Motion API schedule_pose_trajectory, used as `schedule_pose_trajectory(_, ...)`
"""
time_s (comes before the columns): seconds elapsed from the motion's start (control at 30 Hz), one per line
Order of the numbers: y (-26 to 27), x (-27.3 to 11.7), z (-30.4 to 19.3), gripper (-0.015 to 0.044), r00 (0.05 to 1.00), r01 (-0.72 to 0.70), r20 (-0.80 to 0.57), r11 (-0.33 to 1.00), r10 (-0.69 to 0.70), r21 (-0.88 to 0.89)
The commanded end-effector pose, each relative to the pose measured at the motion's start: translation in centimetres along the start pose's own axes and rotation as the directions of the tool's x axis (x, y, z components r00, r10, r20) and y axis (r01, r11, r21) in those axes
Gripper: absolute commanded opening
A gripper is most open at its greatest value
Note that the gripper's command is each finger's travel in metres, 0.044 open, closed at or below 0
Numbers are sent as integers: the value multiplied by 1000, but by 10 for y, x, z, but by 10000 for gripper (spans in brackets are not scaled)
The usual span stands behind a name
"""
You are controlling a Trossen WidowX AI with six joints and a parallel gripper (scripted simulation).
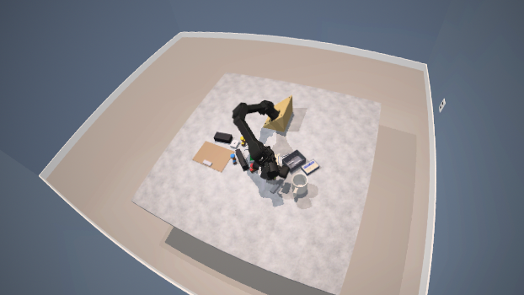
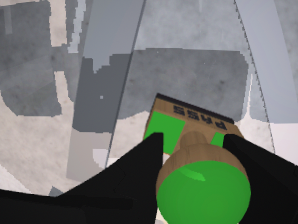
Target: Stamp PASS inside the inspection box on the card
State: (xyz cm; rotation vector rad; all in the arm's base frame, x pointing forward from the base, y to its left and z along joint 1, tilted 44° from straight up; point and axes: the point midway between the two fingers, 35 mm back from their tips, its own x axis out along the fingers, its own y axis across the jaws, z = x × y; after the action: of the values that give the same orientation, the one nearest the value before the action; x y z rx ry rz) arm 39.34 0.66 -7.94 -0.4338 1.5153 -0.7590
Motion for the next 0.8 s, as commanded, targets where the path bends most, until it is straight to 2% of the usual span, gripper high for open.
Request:
schedule_pose_trajectory(0.0, 1, -6, 2, 0, 1000, -10, 7, 1000, 9, 6)
schedule_pose_trajectory(0.77, 2, -18, 2, 0, 1000, -10, 7, 1000, 10, 6)
